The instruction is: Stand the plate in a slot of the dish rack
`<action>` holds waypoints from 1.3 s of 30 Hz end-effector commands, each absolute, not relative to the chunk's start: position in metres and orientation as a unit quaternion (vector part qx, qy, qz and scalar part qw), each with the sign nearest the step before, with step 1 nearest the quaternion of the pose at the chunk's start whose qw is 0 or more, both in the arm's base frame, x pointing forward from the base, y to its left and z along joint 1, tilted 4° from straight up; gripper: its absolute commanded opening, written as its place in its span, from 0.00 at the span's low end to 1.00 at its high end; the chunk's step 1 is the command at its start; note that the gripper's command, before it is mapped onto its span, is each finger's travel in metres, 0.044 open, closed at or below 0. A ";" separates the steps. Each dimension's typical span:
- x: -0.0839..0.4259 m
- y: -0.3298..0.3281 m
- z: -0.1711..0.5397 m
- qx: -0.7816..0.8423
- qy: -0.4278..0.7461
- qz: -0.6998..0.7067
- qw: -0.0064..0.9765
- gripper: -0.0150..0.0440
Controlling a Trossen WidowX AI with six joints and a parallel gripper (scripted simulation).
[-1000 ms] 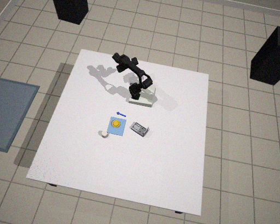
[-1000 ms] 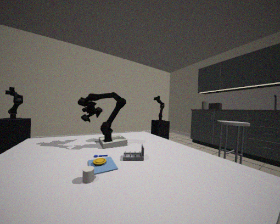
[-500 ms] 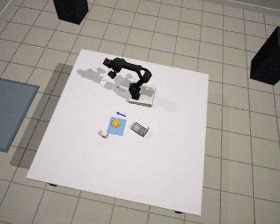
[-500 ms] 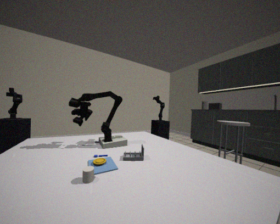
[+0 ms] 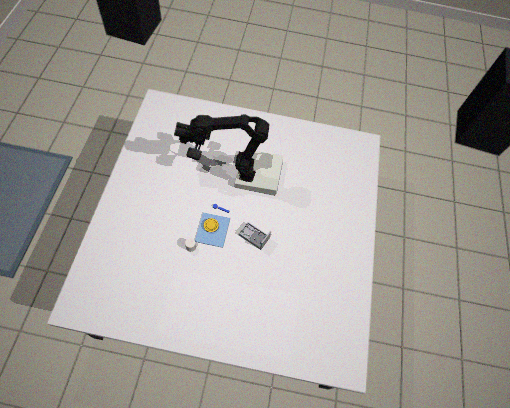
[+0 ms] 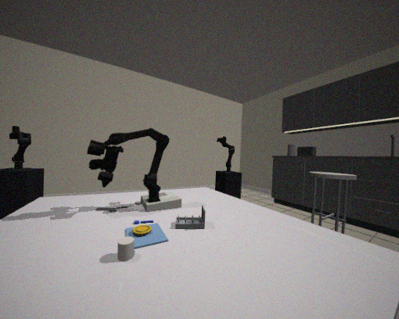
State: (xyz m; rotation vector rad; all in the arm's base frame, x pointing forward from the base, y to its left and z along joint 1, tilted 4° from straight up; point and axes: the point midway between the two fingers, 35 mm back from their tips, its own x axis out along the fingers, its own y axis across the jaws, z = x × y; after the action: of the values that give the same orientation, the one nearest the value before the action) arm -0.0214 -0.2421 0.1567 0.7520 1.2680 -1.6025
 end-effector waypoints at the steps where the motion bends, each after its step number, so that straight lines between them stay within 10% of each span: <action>1: 0.011 -0.250 0.151 0.282 0.544 -0.604 0.509 0.93; 39: 0.256 -0.144 0.093 0.005 0.689 -0.123 0.714 0.93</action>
State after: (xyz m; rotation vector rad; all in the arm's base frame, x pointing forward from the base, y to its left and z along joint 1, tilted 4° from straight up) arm 0.2358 -0.1635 0.0996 0.0732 1.5181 -0.3890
